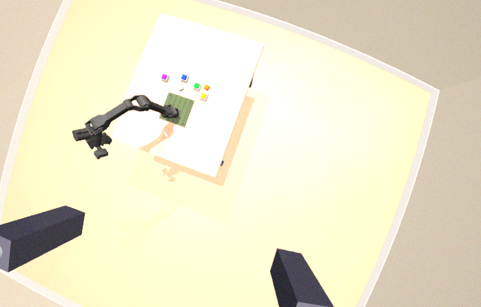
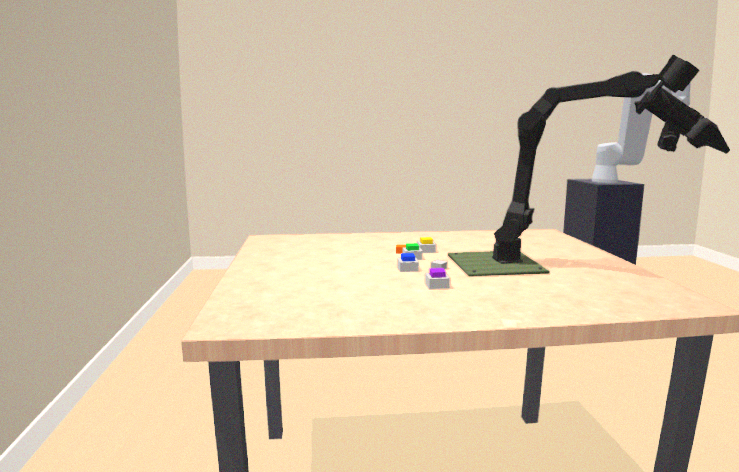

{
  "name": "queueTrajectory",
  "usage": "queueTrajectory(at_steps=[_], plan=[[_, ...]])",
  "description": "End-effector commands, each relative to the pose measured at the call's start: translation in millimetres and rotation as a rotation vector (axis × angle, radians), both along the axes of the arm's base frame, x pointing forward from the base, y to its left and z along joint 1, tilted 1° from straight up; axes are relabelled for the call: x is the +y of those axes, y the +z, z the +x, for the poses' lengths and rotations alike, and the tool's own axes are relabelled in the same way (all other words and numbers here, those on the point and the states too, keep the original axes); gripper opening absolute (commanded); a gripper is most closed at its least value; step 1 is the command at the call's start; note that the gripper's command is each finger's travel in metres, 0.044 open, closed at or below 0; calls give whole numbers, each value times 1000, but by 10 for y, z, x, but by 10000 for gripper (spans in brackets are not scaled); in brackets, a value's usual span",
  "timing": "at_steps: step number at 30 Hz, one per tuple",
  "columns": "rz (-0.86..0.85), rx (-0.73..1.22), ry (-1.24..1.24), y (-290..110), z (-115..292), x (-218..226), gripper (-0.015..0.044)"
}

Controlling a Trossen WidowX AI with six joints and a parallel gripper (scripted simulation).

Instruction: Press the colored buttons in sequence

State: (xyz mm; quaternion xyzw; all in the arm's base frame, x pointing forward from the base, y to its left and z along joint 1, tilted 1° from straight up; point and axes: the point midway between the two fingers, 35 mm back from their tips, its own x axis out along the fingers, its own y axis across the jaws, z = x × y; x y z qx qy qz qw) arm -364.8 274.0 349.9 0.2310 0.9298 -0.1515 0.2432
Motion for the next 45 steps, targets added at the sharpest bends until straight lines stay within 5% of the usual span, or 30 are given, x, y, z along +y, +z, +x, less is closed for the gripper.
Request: queueTrajectory(at_steps=[1, 10, 21, 34, 45], plan=[[-14, 2, -17, -11, 27, 27, 400], [-528, 167, -693, -421, 1193, 860, 400], [-923, 458, -1345, -761, 2357, 1231, 400], [-1258, 984, -2084, -1115, 3702, 1180, 400], [-1383, 1640, -2646, -1379, 4711, 774, 400]])
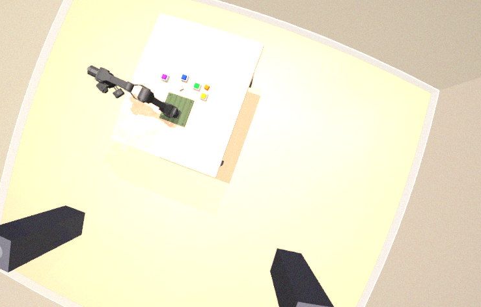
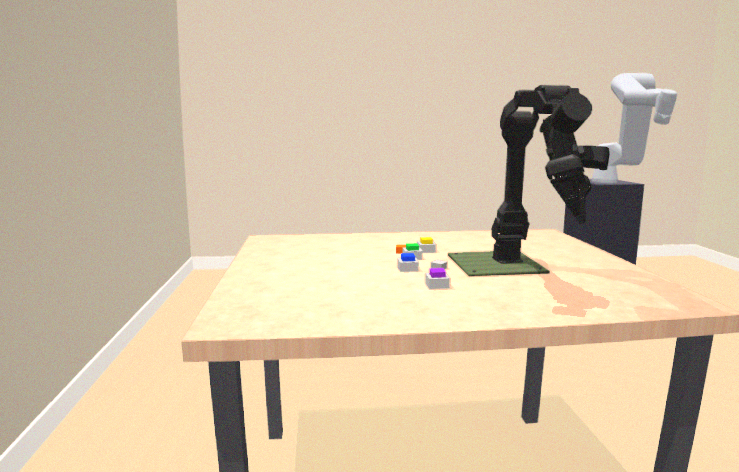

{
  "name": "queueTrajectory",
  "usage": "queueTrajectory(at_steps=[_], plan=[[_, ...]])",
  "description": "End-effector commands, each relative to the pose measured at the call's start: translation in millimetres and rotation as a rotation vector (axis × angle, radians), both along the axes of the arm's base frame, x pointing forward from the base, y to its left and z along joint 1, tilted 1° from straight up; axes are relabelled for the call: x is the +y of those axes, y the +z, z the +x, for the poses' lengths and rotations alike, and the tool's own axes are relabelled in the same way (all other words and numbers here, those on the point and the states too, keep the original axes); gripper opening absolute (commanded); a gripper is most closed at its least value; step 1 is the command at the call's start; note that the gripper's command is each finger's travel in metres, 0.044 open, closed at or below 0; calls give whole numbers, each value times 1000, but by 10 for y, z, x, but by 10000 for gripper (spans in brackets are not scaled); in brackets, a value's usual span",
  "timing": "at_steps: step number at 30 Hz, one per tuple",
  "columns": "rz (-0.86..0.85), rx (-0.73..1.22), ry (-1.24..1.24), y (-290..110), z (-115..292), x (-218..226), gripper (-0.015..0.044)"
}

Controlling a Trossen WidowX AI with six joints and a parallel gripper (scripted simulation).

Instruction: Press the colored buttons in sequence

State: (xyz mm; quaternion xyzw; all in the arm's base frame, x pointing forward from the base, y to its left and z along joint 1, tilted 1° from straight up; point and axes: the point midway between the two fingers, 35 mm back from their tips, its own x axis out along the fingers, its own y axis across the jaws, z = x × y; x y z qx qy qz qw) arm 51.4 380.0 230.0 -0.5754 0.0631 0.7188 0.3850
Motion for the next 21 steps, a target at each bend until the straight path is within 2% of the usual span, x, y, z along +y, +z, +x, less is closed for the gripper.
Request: queueTrajectory(at_steps=[1, 11, 21], plan=[[-104, 158, -509, -202, 631, -337, 400], [-183, 363, -1233, -407, 1339, -954, 400], [-207, 542, -1974, -579, 1812, -1707, 400]])
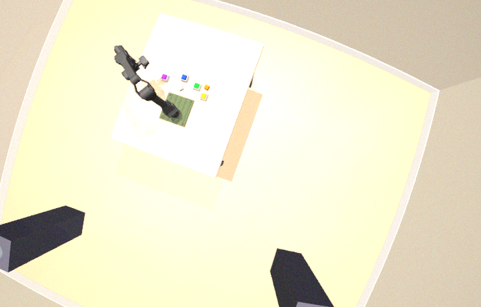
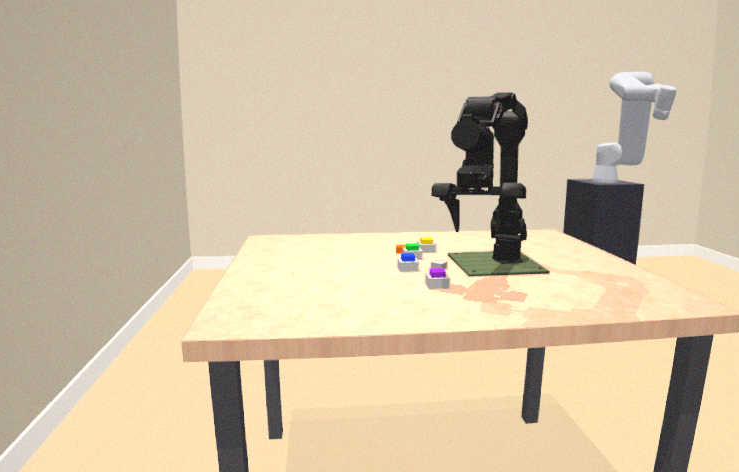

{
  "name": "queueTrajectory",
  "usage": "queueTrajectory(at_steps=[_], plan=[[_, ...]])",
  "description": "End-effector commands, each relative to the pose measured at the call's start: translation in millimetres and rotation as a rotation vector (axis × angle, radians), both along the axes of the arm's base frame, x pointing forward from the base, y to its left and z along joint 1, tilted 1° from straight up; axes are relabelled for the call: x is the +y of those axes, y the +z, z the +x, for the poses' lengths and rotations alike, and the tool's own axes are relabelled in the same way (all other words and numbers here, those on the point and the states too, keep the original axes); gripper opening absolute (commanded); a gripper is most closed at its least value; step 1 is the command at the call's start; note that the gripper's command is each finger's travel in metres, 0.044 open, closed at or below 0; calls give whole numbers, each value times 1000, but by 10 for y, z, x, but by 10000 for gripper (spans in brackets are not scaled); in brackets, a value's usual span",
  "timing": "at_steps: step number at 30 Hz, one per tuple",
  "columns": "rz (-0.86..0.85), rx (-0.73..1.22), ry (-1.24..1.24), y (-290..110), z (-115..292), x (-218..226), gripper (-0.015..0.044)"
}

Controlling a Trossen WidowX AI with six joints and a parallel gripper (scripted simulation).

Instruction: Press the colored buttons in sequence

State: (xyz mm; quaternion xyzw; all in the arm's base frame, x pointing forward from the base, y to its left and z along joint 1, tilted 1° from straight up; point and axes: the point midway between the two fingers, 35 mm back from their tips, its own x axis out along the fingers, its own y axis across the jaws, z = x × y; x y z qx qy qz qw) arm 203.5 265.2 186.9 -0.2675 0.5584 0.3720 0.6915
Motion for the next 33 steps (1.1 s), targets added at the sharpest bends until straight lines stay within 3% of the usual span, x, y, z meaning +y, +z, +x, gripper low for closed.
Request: queueTrajectory(at_steps=[1, 7, 22, 29, 33], plan=[[-67, 118, -594, -163, 324, -638, 400], [-102, 184, -1018, -242, 464, -1094, 400], [-103, 186, -1030, -244, 467, -1106, 400], [-103, 186, -1030, -841, 489, -1089, 216], [-103, 186, -1030, -860, 488, -1090, 111]])
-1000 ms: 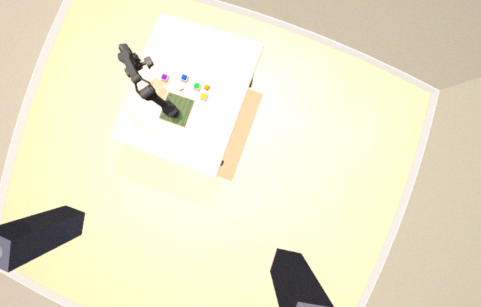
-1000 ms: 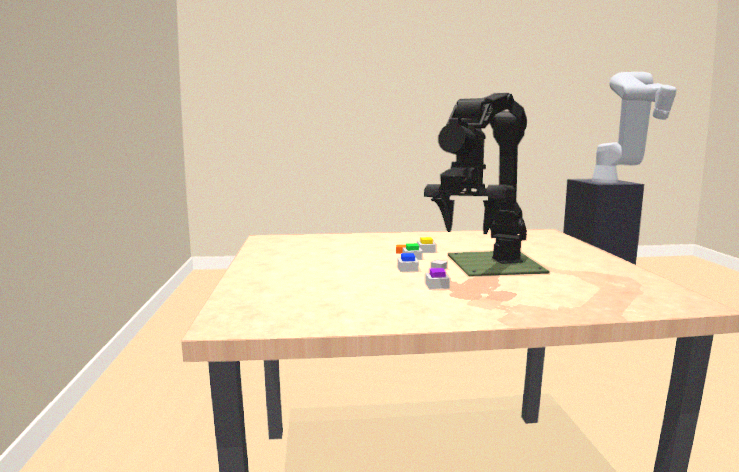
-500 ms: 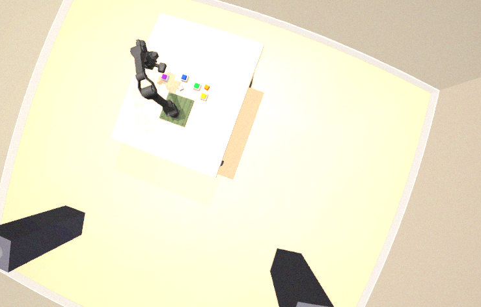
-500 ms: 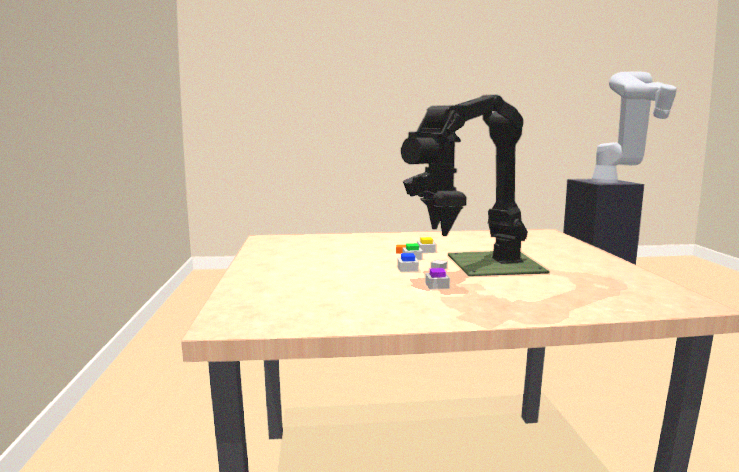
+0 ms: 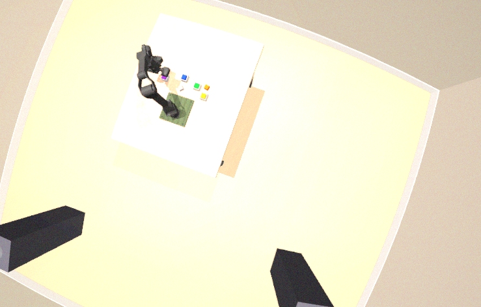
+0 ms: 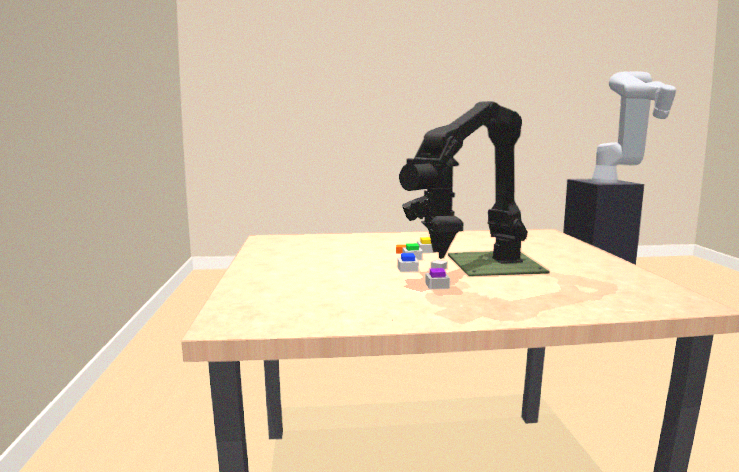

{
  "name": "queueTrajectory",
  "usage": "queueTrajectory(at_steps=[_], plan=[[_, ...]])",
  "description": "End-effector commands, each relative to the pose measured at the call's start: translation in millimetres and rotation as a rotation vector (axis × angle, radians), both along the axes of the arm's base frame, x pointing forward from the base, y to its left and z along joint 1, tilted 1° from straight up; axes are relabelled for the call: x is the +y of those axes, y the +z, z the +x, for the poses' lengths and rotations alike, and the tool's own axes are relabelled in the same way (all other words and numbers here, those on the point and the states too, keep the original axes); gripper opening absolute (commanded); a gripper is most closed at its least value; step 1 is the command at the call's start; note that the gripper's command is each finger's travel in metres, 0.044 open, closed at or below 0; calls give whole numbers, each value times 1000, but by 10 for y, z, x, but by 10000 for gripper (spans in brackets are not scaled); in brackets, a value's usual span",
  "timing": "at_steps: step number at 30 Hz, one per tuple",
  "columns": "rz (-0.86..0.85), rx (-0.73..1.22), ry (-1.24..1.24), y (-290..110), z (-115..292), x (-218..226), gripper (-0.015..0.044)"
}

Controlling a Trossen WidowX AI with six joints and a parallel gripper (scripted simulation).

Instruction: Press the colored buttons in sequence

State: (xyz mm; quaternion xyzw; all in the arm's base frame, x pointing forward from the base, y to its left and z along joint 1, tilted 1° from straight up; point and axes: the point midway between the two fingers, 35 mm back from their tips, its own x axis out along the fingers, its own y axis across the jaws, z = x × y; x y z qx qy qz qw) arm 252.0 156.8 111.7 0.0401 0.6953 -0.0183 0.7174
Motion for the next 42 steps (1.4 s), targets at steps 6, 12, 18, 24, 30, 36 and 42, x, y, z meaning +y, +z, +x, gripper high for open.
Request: queueTrajectory(at_steps=[6, 12, 18, 24, 30, 36, 42], plan=[[-2, -2, -8, -108, 3, -6, 20], [-2, -2, -8, -108, 3, -6, 20], [-2, -2, -8, -131, 5, -5, 20], [-2, -2, -8, -229, 12, -1, 20], [-2, -2, -8, -325, 15, 2, 20], [-2, -2, -8, -421, 15, 2, 20], [-2, -2, -8, -445, 14, 2, 20]])
